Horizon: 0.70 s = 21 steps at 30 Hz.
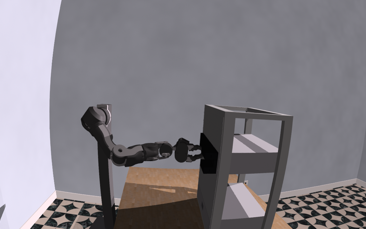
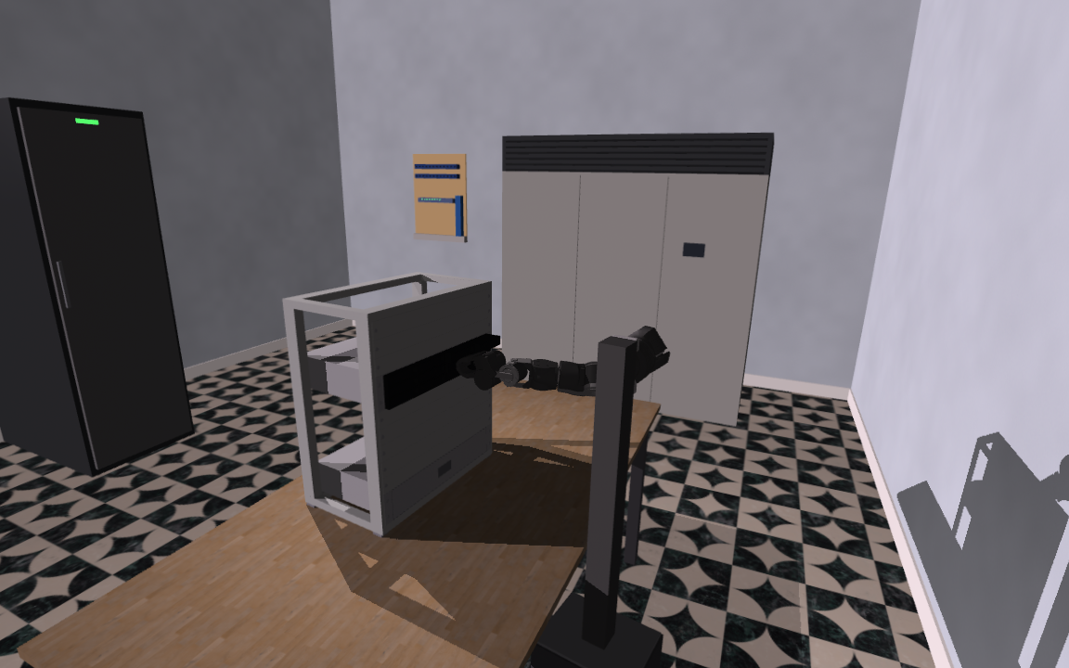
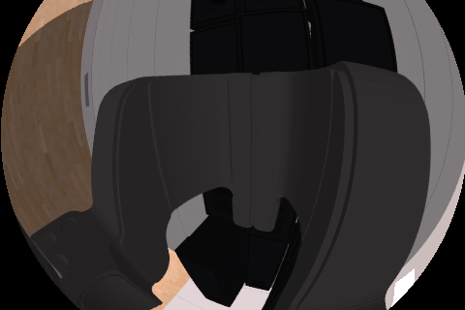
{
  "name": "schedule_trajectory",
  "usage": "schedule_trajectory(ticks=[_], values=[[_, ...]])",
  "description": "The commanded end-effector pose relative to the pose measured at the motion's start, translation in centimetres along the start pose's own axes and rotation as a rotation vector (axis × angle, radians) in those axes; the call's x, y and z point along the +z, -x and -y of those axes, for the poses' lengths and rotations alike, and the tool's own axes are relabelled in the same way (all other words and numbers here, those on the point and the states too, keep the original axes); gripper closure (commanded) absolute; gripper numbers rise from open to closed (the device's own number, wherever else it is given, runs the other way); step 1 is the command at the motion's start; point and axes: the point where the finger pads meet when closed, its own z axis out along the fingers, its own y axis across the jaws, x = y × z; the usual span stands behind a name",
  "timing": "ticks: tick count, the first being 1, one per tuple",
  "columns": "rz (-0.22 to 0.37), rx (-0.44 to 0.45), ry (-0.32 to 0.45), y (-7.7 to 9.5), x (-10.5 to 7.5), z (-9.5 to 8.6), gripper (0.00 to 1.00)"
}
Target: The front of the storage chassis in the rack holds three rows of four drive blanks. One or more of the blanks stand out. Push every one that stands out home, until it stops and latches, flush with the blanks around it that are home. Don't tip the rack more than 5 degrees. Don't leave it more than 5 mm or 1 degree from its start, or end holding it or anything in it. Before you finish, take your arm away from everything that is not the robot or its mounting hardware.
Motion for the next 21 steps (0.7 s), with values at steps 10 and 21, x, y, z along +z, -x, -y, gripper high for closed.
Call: schedule_trajectory(ticks=[10, 21], values=[[-0.005, -0.001, 0.035, -0.12, 0.45, -1.54, 1.00], [-0.005, -0.001, 0.035, -0.14, 0.45, -1.57, 1.00]])
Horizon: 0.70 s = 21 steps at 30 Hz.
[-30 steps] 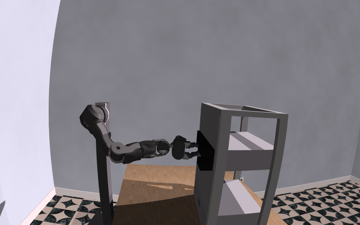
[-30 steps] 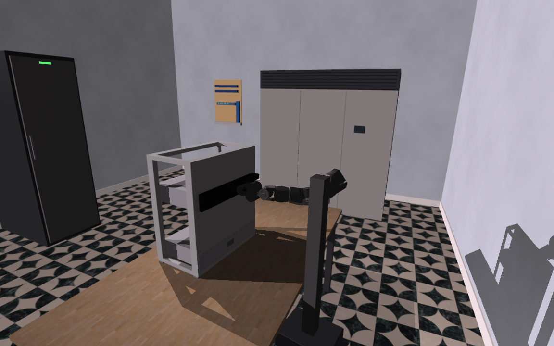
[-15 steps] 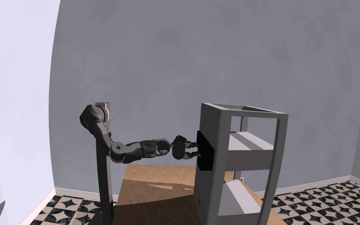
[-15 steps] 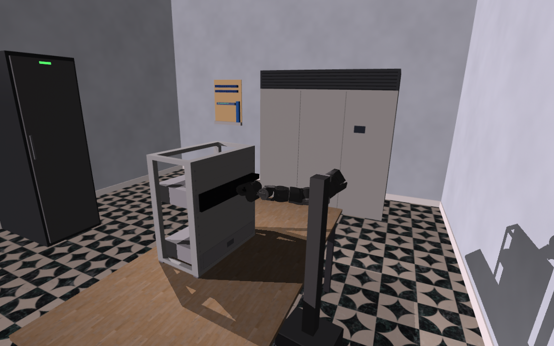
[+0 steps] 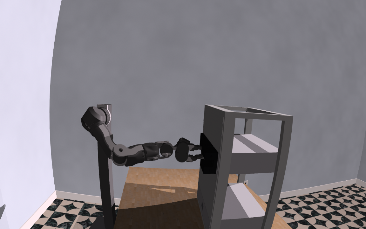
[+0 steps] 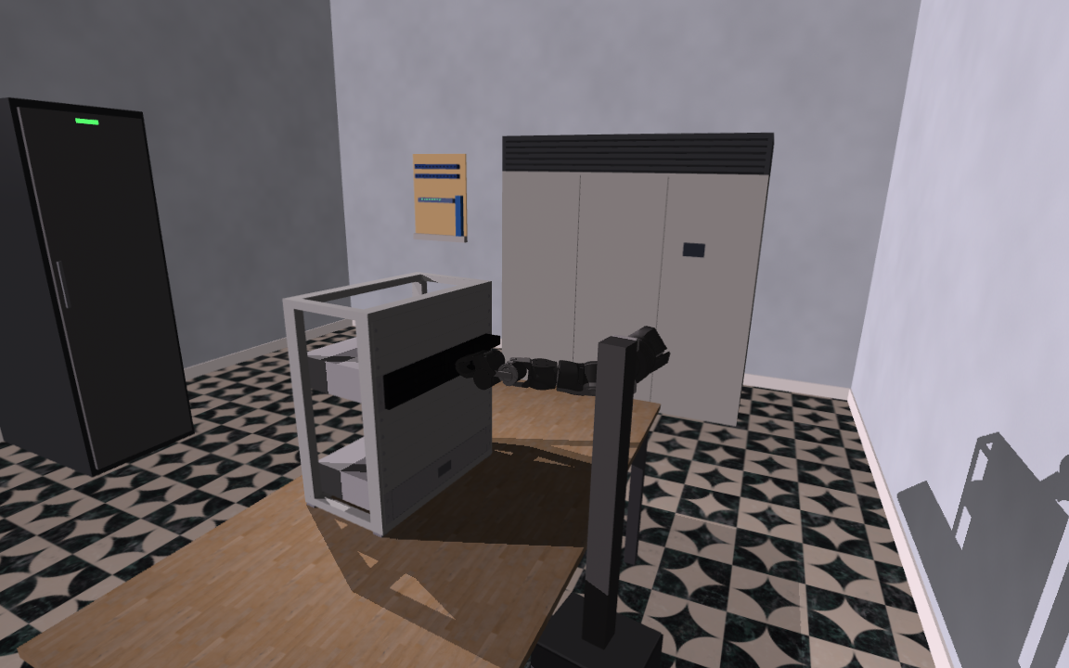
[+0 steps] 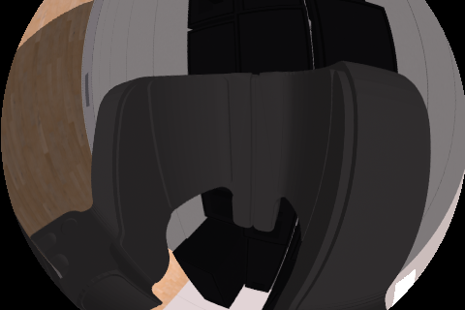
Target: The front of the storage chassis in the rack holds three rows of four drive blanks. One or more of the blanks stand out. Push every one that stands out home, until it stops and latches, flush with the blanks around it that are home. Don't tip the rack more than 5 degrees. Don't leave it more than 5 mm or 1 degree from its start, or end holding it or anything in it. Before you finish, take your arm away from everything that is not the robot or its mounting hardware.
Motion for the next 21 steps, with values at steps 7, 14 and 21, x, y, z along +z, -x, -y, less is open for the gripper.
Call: schedule_trajectory(ticks=[7, 14, 21], values=[[-0.006, -0.002, 0.046, -0.14, 0.19, -1.56, 1.00], [-0.005, -0.003, 0.045, -0.11, 0.32, -1.63, 1.00], [-0.005, -0.003, 0.045, -0.13, 0.49, -1.83, 1.00]])
